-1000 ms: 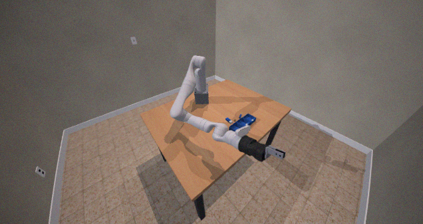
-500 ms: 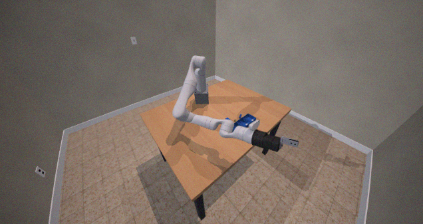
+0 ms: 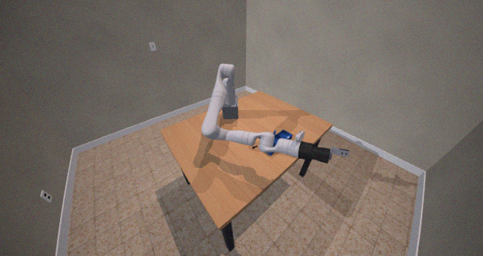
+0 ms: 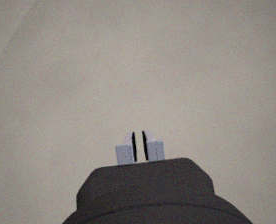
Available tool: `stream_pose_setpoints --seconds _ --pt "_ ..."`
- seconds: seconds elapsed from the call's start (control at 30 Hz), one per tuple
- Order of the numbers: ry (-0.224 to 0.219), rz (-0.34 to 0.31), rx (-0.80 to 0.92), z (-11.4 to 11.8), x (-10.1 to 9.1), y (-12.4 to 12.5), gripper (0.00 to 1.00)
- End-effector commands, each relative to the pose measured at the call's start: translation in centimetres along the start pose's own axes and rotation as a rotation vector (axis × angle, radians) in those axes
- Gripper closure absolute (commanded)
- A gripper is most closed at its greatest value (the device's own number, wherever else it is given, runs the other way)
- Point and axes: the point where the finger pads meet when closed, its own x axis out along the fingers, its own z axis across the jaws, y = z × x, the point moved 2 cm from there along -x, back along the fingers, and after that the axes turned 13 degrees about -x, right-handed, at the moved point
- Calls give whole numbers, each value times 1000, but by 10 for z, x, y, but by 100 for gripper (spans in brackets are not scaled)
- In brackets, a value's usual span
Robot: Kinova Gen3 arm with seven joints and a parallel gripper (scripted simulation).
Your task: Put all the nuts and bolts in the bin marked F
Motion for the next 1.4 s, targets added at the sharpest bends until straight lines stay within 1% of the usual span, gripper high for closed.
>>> stream_pose_setpoints --seconds 0.0,0.03,0.27,0.43,0.57,0.6,0.8,0.9,0.93,1.0,1.1,1.3,1.37 --pt "88 43 -56 -3 6 14 69" --pt "96 45 -59 -10 7 18 69" --pt "96 45 -59 -59 16 46 69" --pt "96 45 -59 -59 16 46 69" --pt "267 102 -144 -85 17 61 69" --pt "273 104 -147 -92 16 65 69" --pt "273 104 -147 -135 16 88 69" --pt "273 104 -147 -135 16 88 69" --pt "314 120 -171 -142 15 92 69" --pt "314 120 -171 -142 15 92 69" --pt "438 165 -243 -161 11 102 69" --pt "442 167 -245 -205 2 124 69" --pt "442 167 -245 -205 2 124 69"
